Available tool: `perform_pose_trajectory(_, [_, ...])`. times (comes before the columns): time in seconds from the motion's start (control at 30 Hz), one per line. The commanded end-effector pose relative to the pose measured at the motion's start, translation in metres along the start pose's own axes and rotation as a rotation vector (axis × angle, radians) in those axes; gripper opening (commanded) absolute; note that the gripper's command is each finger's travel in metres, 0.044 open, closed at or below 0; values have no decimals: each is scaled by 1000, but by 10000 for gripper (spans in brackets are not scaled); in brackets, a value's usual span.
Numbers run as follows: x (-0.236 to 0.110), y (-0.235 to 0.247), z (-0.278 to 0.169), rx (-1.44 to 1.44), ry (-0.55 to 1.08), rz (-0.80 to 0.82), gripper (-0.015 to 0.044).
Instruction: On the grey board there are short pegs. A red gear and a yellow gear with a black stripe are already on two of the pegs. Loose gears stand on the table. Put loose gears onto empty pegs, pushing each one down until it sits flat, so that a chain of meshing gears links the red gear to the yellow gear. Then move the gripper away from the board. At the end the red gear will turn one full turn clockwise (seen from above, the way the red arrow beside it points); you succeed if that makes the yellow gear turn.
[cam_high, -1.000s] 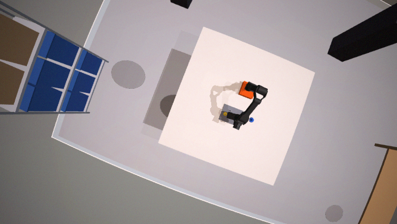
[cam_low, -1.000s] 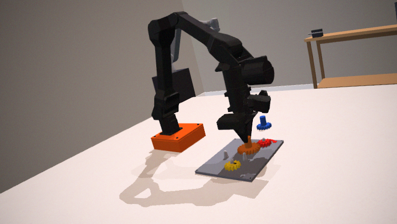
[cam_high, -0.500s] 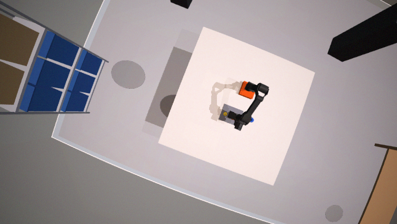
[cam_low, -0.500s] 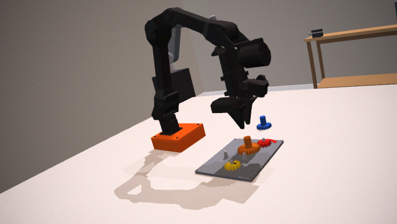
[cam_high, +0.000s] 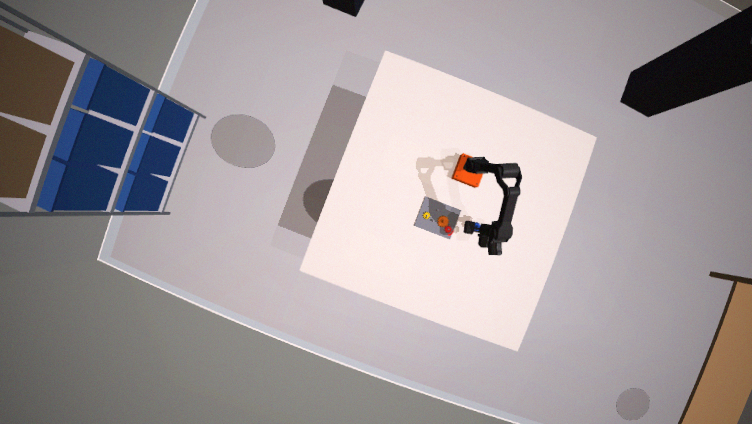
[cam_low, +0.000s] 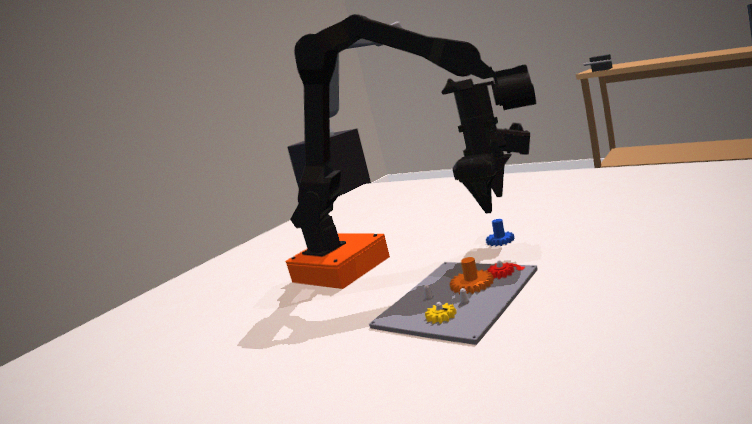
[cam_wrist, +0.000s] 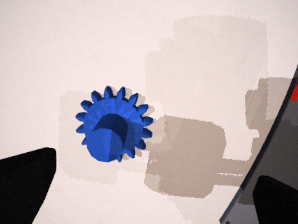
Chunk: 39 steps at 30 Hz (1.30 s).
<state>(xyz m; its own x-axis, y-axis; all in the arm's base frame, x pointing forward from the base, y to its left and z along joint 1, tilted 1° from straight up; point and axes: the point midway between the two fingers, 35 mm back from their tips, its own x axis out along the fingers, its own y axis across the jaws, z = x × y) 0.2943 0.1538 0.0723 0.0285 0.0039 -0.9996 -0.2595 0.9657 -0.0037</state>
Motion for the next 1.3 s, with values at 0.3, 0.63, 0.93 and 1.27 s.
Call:
perform_pose_trajectory(0.3, [19,29,-8,-20,6,0,440])
perform_pose_trajectory(0.63, [31,29,-8,-20,6,0,440])
perform_pose_trajectory(0.93, [46,29,-9,-20,6,0,440])
perform_pose_trajectory(1.27, [51,29,-9,-20,6,0,387])
